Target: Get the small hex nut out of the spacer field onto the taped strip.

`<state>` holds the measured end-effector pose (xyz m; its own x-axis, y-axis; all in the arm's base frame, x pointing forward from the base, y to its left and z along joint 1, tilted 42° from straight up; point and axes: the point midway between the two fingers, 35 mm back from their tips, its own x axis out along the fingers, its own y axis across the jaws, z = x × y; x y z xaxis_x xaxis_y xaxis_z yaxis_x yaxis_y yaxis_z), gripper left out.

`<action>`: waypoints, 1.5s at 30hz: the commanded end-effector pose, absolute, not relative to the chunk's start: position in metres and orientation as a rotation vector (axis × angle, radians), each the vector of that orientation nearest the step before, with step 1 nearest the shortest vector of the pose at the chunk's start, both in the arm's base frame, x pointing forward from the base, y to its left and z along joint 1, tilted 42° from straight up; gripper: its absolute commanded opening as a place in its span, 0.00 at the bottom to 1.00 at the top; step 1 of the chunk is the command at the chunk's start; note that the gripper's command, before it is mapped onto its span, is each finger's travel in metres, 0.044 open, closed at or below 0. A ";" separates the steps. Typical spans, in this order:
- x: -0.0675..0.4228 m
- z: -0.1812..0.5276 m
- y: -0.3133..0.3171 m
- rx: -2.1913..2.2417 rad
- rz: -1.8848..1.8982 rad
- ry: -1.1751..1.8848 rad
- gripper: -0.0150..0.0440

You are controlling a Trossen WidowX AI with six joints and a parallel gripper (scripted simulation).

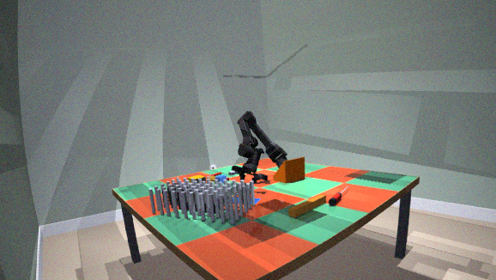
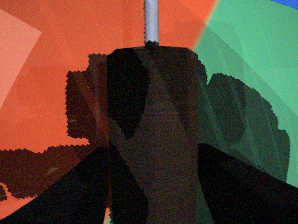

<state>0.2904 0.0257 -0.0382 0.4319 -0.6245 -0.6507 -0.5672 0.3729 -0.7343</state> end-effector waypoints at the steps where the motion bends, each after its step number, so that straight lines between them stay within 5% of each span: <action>1: 0.288 -0.037 0.025 -1.281 -0.046 1.216 0.25; 45: 0.267 -0.027 0.012 -1.281 -0.046 1.218 0.25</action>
<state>0.2684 0.0122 -0.0281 0.4305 -0.6258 -0.6505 -0.5679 0.3724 -0.7341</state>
